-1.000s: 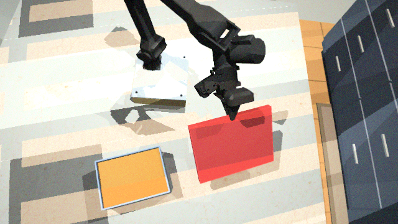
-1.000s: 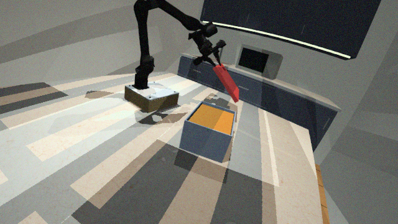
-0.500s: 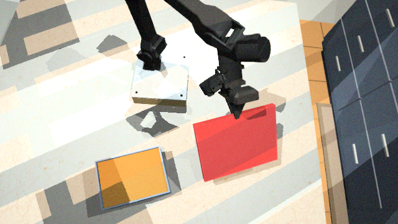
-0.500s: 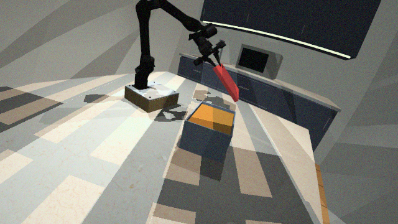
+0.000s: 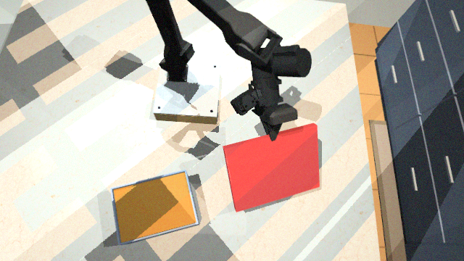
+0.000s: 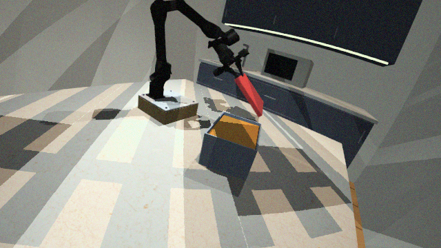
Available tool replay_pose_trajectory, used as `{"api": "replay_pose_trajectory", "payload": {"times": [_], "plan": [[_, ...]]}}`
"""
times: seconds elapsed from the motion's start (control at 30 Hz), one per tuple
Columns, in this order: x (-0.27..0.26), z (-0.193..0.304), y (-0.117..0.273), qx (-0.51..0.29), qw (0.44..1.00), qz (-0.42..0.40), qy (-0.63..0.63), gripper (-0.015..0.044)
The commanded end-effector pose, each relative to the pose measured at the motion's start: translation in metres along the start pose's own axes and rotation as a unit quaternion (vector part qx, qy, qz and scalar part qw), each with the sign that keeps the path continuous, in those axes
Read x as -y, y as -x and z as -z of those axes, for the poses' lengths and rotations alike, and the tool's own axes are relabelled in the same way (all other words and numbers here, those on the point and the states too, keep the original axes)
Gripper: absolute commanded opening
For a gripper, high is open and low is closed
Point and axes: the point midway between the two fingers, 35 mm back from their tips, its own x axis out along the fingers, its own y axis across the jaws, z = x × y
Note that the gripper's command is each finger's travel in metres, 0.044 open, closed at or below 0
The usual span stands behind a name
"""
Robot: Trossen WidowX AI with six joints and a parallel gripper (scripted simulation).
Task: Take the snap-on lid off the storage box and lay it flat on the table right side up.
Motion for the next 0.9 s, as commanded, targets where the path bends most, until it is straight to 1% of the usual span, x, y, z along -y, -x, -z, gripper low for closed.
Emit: {"api": "replay_pose_trajectory", "payload": {"times": [0.0, 0.87], "plan": [[-0.001, 0.0, -0.001, -0.001, 1.0, -0.005, -0.004, 0.0], [0.015, 0.001, -0.014, -0.001, 1.0, -0.005, -0.004, 0.0]]}}
